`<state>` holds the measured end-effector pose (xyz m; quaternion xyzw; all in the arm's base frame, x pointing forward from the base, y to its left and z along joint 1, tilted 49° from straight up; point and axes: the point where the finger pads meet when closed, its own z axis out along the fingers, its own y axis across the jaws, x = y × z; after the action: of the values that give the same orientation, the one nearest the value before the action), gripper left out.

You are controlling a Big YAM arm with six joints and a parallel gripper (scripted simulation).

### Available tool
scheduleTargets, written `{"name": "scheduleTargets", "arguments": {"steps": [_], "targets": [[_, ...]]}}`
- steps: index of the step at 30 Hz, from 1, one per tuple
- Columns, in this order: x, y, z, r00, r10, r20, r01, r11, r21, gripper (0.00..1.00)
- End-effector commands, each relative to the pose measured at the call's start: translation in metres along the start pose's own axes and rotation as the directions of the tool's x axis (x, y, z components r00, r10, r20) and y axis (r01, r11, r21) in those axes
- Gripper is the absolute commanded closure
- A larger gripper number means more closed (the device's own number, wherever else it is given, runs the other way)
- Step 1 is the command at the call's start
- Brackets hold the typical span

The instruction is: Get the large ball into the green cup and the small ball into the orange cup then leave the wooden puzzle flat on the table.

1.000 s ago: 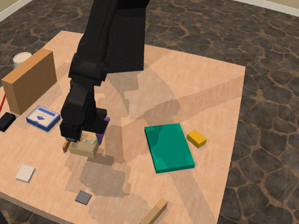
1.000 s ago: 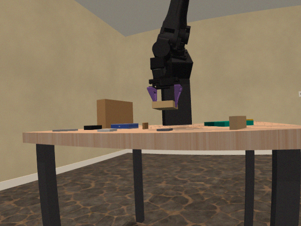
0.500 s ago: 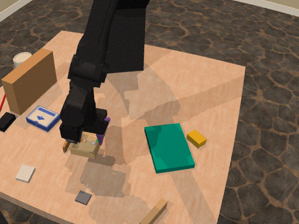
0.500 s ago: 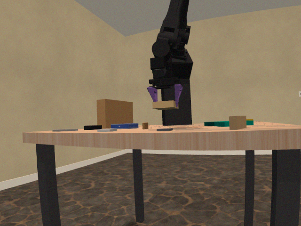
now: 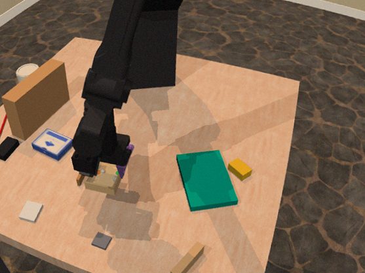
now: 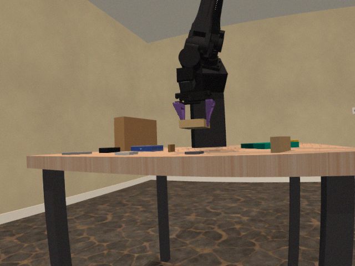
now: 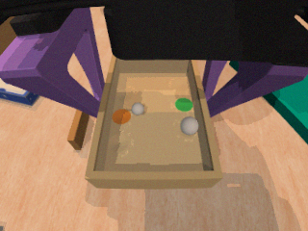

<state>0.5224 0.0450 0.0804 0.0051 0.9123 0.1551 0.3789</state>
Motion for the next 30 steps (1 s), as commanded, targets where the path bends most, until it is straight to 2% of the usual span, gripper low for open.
{"name": "scheduleTargets", "arguments": {"steps": [1,2,4,7,9,10,11,12,17,18,22,24,25,26,27,30], "targets": [[-0.009,0.001,-0.009,1.000,-0.016,0.009,0.016,1.000,0.005,0.30],[-0.003,0.001,-0.009,1.000,-0.014,0.001,0.014,1.000,0.004,0.30],[-0.007,0.006,-0.008,0.999,-0.008,0.033,0.008,1.000,0.002,0.30],[-0.006,0.006,-0.007,0.999,-0.004,0.039,0.004,1.000,0.000,0.30],[0.002,-0.009,-0.002,0.999,0.019,0.048,-0.018,1.000,-0.006,0.30],[-0.002,-0.005,-0.005,0.998,0.012,0.054,-0.012,1.000,0.000,0.30],[-0.007,0.008,-0.008,0.998,-0.007,0.068,0.007,1.000,0.002,0.30],[-0.004,-0.002,-0.005,0.998,0.007,0.061,-0.007,1.000,-0.005,0.30],[-0.009,0.005,-0.008,0.999,-0.016,0.034,0.016,1.000,0.004,0.30],[-0.004,-0.008,-0.005,1.000,-0.002,0.017,0.002,1.000,-0.002,0.30],[-0.004,-0.007,-0.005,1.000,-0.002,0.006,0.002,1.000,-0.002,0.30],[-0.004,-0.007,-0.005,1.000,-0.002,0.006,0.002,1.000,-0.002,0.30],[-0.006,0.006,-0.008,1.000,-0.015,0.008,0.015,1.000,0.004,0.30],[-0.002,0.007,-0.008,1.000,-0.009,0.006,0.009,1.000,0.004,0.30],[-0.002,-0.007,-0.005,1.000,-0.003,0.023,0.003,1.000,0.000,0.30],[-0.002,-0.003,-0.005,0.999,0.009,0.042,-0.009,1.000,0.001,0.30]]}}
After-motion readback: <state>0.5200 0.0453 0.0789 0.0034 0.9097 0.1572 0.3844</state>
